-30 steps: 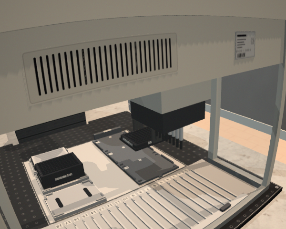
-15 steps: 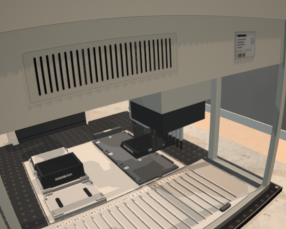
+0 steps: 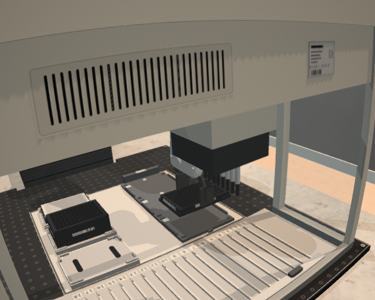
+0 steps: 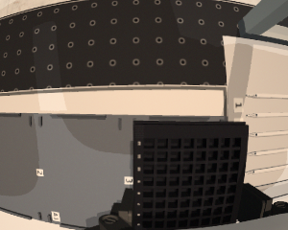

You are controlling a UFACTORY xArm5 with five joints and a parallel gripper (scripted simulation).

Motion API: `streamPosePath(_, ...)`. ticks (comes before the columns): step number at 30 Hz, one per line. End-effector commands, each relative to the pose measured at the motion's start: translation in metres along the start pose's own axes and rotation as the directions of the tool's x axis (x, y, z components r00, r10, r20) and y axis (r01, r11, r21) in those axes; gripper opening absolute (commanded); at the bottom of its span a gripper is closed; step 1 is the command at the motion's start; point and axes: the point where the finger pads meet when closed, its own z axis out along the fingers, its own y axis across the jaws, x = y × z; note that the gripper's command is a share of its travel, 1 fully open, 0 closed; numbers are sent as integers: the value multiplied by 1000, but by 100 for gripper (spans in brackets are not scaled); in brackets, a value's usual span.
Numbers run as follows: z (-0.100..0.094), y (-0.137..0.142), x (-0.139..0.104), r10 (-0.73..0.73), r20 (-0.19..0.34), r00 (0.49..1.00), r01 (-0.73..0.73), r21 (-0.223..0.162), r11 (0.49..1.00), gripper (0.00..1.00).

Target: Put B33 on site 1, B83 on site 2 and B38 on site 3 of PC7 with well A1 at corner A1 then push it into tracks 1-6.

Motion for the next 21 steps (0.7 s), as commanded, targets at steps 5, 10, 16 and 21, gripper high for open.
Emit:
streamPosePath(5,10,1,0,0,-15,1000,0,0,1000,0)
streamPosePath(10,18,1,1,0,-15,1000,0,0,1000,0)
streamPosePath(16,25,1,1,0,-15,1000,0,0,1000,0)
streamPosePath(21,33,1,1,0,-15,1000,0,0,1000,0)
